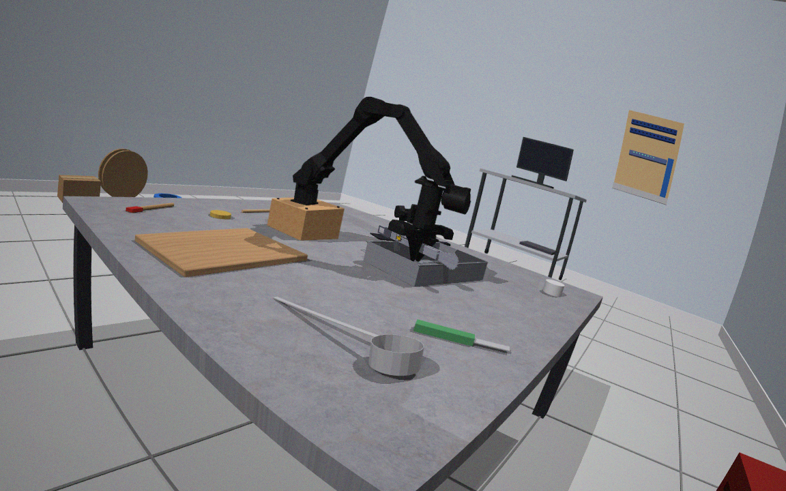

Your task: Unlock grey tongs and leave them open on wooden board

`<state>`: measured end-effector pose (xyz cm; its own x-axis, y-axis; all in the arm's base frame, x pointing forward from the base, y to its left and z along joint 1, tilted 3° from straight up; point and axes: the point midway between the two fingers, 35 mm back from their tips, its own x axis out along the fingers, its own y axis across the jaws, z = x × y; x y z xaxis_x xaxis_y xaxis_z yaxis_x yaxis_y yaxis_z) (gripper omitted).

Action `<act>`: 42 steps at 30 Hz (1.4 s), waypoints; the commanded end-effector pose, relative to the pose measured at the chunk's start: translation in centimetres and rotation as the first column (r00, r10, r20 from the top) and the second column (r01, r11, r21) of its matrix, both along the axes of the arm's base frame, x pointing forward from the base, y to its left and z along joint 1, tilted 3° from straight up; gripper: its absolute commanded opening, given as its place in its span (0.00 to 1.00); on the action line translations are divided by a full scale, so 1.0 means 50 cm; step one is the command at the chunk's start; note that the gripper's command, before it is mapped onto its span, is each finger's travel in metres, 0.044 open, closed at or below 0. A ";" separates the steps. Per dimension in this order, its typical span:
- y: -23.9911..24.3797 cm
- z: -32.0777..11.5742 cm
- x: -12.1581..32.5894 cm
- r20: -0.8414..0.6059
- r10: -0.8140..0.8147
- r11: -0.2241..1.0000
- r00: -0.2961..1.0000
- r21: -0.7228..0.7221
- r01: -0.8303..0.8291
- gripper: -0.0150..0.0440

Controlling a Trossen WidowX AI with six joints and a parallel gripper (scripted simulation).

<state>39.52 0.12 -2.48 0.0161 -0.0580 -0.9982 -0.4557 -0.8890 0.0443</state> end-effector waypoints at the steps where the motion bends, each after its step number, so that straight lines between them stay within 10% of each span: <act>1: 0.001 0.016 0.002 0.001 0.000 1.000 1.000 0.001 0.000 0.00; 8: 0.010 0.194 -0.001 0.000 0.004 1.000 1.000 0.005 -0.004 0.00; 23: 0.007 0.192 -0.003 -0.008 -0.012 1.000 1.000 0.000 0.012 0.00; 42: -0.061 0.197 -0.004 0.029 -0.662 0.749 0.749 0.020 0.662 0.00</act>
<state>39.31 -2.36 7.21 0.0051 -0.0585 -0.9983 -0.8884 -0.4586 0.0223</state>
